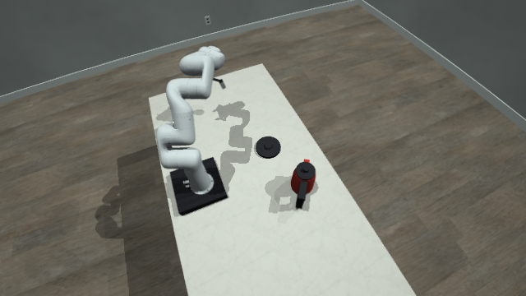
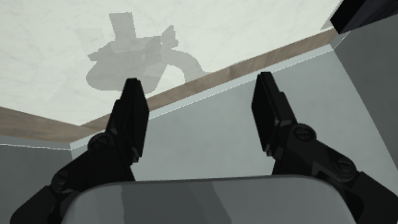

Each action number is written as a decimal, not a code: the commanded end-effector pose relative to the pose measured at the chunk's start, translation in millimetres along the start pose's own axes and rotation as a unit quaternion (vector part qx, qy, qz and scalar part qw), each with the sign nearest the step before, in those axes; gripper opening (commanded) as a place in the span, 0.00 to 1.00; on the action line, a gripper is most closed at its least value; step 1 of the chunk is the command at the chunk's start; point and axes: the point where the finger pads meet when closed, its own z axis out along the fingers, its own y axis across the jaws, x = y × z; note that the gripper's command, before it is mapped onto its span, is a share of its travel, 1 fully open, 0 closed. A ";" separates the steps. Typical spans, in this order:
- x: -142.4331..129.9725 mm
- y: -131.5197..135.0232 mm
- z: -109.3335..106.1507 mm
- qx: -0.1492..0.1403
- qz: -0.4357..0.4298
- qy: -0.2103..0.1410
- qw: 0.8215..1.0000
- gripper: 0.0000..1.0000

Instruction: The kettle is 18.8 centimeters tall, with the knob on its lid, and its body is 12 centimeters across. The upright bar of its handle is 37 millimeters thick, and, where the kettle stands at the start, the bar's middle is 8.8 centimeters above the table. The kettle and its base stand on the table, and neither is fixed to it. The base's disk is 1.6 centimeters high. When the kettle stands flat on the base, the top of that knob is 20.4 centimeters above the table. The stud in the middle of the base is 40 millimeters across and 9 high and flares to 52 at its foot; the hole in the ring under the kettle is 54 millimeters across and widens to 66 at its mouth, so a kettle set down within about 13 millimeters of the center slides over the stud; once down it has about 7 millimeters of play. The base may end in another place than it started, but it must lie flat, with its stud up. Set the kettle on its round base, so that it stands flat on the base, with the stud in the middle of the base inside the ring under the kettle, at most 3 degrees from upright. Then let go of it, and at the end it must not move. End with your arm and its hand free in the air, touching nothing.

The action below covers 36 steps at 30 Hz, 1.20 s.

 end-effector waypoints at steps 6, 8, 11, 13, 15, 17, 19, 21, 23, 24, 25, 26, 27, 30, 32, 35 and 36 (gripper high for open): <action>10.5 11.8 -16.3 0.011 0.028 0.007 1.000 0.81; 15.6 17.8 -22.5 0.016 0.041 0.010 0.999 0.81; 24.8 29.2 -33.5 0.023 0.066 0.015 0.997 0.81; 31.8 38.5 -41.8 0.029 0.086 0.019 0.996 0.81; 39.6 49.3 -50.7 0.036 0.108 0.023 0.993 0.81; 47.8 61.5 -60.1 0.044 0.132 0.027 0.990 0.81; 56.5 75.3 -69.7 0.052 0.158 0.031 0.986 0.81; 56.5 75.3 -69.7 0.052 0.158 0.031 0.986 0.81; 65.5 90.6 -79.4 0.061 0.187 0.035 0.980 0.81; 70.1 98.8 -84.1 0.065 0.201 0.037 0.977 0.81; 74.7 107.4 -88.8 0.070 0.217 0.038 0.973 0.81; 79.2 116.3 -93.4 0.075 0.232 0.040 0.969 0.81; 82.3 122.6 -96.4 0.079 0.243 0.041 0.966 0.81; 93.7 147.4 -107.2 0.092 0.284 0.045 0.953 0.81; 100.8 164.5 -113.5 0.101 0.312 0.047 0.943 0.81; 110.4 190.1 -121.3 0.114 0.353 0.048 0.928 0.81; 113.4 198.8 -123.5 0.118 0.366 0.049 0.922 0.81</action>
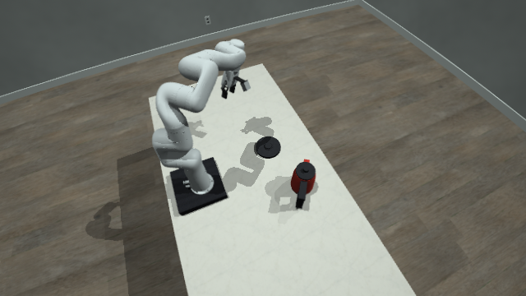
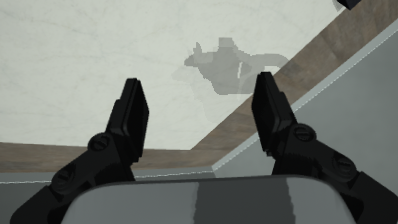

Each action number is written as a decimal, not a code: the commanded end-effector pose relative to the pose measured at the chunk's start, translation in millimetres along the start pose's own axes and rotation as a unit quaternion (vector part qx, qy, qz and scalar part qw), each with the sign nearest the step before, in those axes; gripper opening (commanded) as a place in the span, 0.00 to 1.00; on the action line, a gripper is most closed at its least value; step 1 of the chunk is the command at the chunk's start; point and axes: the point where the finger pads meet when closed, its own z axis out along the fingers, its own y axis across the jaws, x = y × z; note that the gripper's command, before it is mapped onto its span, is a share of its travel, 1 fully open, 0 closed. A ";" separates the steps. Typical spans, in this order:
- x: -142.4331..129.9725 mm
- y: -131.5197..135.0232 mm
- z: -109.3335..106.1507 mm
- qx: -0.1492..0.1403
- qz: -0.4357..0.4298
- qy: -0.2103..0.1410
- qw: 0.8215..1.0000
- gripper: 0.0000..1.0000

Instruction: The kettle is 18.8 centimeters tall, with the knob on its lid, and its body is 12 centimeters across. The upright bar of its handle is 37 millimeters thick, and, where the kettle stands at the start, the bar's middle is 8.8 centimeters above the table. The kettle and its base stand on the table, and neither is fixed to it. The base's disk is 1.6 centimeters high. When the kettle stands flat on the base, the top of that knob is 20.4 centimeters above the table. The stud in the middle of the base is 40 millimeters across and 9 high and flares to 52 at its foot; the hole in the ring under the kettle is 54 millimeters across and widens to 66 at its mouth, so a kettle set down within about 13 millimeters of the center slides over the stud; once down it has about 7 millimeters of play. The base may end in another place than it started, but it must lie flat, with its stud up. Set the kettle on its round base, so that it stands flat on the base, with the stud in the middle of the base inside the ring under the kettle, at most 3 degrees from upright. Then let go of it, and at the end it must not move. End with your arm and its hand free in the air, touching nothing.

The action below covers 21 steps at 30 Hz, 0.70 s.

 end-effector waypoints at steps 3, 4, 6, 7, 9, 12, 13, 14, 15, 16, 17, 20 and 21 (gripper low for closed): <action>35.4 20.0 -18.1 0.025 0.066 0.005 0.998 0.81; 45.2 26.2 -21.5 0.031 0.085 0.005 0.996 0.81; 62.1 37.6 -27.0 0.040 0.118 0.006 0.992 0.81; 67.8 41.7 -28.7 0.043 0.130 0.006 0.991 0.81; 82.2 52.6 -32.5 0.051 0.160 0.006 0.986 0.81; 103.9 70.5 -36.9 0.064 0.206 0.005 0.976 0.81; 110.7 76.5 -38.0 0.068 0.221 0.005 0.973 0.81; 117.3 82.6 -38.8 0.072 0.236 0.004 0.969 0.81; 123.9 88.9 -39.5 0.076 0.251 0.004 0.965 0.81; 130.4 95.2 -40.0 0.080 0.266 0.003 0.961 0.81; 136.8 101.7 -40.3 0.084 0.281 0.002 0.956 0.81; 144.0 109.2 -40.4 0.089 0.298 0.001 0.950 0.81; 150.8 116.7 -40.2 0.093 0.315 0.000 0.944 0.81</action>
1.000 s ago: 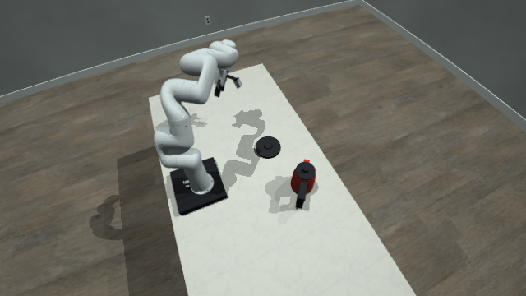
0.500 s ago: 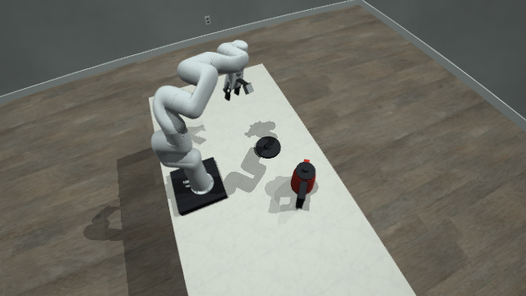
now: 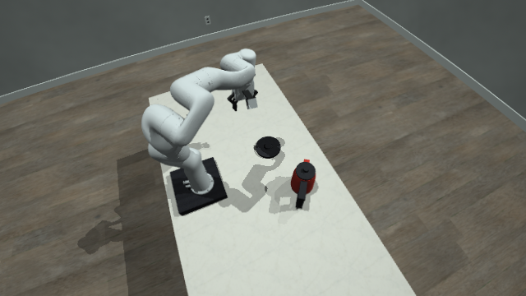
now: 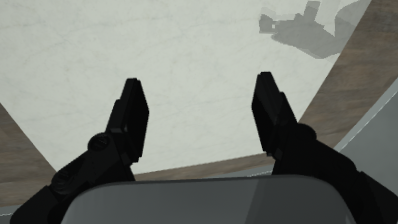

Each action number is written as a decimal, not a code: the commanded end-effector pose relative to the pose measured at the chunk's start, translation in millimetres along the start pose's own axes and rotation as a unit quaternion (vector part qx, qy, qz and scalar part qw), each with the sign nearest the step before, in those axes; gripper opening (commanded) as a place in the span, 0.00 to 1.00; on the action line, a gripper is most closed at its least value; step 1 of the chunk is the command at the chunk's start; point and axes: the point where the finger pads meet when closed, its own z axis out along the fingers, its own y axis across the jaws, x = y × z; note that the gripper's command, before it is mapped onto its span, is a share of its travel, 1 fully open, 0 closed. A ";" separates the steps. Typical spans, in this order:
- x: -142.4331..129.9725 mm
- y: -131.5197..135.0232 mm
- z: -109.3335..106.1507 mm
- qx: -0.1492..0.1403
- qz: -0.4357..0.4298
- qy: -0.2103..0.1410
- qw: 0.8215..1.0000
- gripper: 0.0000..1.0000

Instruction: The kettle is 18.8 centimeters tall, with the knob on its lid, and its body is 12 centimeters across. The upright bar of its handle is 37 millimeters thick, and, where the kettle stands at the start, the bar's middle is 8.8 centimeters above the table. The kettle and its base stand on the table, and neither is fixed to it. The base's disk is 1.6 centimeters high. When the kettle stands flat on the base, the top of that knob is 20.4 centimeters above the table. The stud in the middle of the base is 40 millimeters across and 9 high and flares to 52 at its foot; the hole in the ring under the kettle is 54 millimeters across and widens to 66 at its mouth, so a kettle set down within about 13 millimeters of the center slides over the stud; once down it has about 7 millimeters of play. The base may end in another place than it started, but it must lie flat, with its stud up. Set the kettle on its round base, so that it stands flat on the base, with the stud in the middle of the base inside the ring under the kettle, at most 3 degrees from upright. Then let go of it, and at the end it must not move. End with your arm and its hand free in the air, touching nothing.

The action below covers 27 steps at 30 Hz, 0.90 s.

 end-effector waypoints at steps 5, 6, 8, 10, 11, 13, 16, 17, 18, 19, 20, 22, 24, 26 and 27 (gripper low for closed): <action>66.3 20.7 -4.7 0.037 0.124 -0.007 0.992 0.81; 74.0 23.8 -4.1 0.041 0.139 -0.008 0.989 0.81; 88.5 30.1 -2.5 0.048 0.169 -0.011 0.984 0.81; 101.5 36.2 -0.4 0.055 0.197 -0.014 0.979 0.81; 107.5 39.2 0.8 0.058 0.210 -0.015 0.976 0.81; 118.4 45.0 3.4 0.064 0.234 -0.018 0.970 0.81; 123.3 47.8 4.7 0.067 0.246 -0.019 0.967 0.81; 128.0 50.4 6.1 0.069 0.257 -0.020 0.964 0.81; 132.3 52.9 7.5 0.072 0.267 -0.021 0.961 0.81; 136.2 55.4 8.9 0.074 0.277 -0.022 0.958 0.81; 139.9 57.6 10.2 0.076 0.286 -0.024 0.955 0.81; 146.5 61.8 12.8 0.080 0.302 -0.026 0.950 0.81; 152.0 65.5 15.3 0.084 0.316 -0.028 0.945 0.81; 156.6 68.6 17.5 0.087 0.328 -0.029 0.940 0.81; 158.5 70.0 18.4 0.088 0.334 -0.030 0.938 0.81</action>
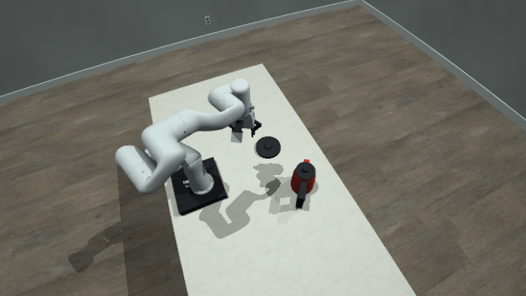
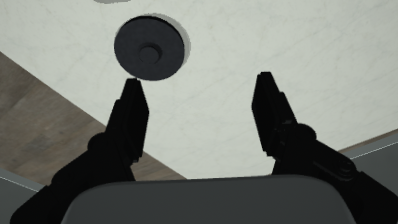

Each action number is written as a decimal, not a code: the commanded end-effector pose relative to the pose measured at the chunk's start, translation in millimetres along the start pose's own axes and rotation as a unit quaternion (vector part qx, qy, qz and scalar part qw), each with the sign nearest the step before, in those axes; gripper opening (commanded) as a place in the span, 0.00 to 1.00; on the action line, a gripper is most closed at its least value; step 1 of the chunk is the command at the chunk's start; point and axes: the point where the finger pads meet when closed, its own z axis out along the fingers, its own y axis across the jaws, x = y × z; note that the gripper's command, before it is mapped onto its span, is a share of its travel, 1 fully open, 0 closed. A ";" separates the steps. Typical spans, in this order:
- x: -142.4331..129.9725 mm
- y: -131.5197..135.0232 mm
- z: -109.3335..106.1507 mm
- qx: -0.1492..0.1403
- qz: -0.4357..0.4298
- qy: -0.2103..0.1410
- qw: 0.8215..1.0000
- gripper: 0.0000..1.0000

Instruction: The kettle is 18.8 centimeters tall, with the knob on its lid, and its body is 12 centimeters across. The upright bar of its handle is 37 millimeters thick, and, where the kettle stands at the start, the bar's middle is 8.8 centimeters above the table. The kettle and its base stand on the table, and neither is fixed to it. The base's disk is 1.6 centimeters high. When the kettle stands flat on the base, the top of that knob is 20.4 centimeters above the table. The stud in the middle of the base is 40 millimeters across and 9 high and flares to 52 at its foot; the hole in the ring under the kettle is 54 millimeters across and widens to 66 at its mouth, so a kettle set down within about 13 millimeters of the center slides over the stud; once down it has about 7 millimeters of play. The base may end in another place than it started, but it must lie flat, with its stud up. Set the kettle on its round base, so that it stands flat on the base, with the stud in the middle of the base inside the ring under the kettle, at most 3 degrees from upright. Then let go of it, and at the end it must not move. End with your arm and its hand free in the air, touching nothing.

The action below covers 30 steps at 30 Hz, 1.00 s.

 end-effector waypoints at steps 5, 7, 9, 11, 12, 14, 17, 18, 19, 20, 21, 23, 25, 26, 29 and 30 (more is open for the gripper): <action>14.8 -0.4 2.6 0.010 0.033 -0.006 0.999 0.81; 17.7 -0.3 3.6 0.012 0.040 -0.007 0.999 0.81; 19.8 -0.2 4.3 0.013 0.045 -0.008 0.999 0.81; 21.2 -0.1 4.8 0.014 0.049 -0.008 0.999 0.81; 21.7 -0.1 5.0 0.014 0.050 -0.008 0.999 0.81; 22.4 -0.1 5.2 0.015 0.051 -0.009 0.999 0.81; 22.7 0.0 5.4 0.015 0.052 -0.009 0.998 0.81; 22.7 0.0 5.4 0.015 0.052 -0.009 0.998 0.81; 22.7 0.0 5.4 0.015 0.052 -0.009 0.998 0.81; 22.7 -0.1 5.4 0.015 0.052 -0.009 0.998 0.81; 22.7 -0.1 5.4 0.015 0.052 -0.009 0.998 0.81; 22.8 -0.1 5.4 0.015 0.052 -0.009 0.998 0.81; 23.1 -0.8 5.3 0.015 0.052 -0.009 0.998 0.81; 23.4 -1.5 5.3 0.015 0.052 -0.009 0.998 0.81; 25.3 -5.7 5.2 0.015 0.052 -0.009 0.998 0.81; 26.4 -7.9 5.2 0.015 0.052 -0.009 0.998 0.81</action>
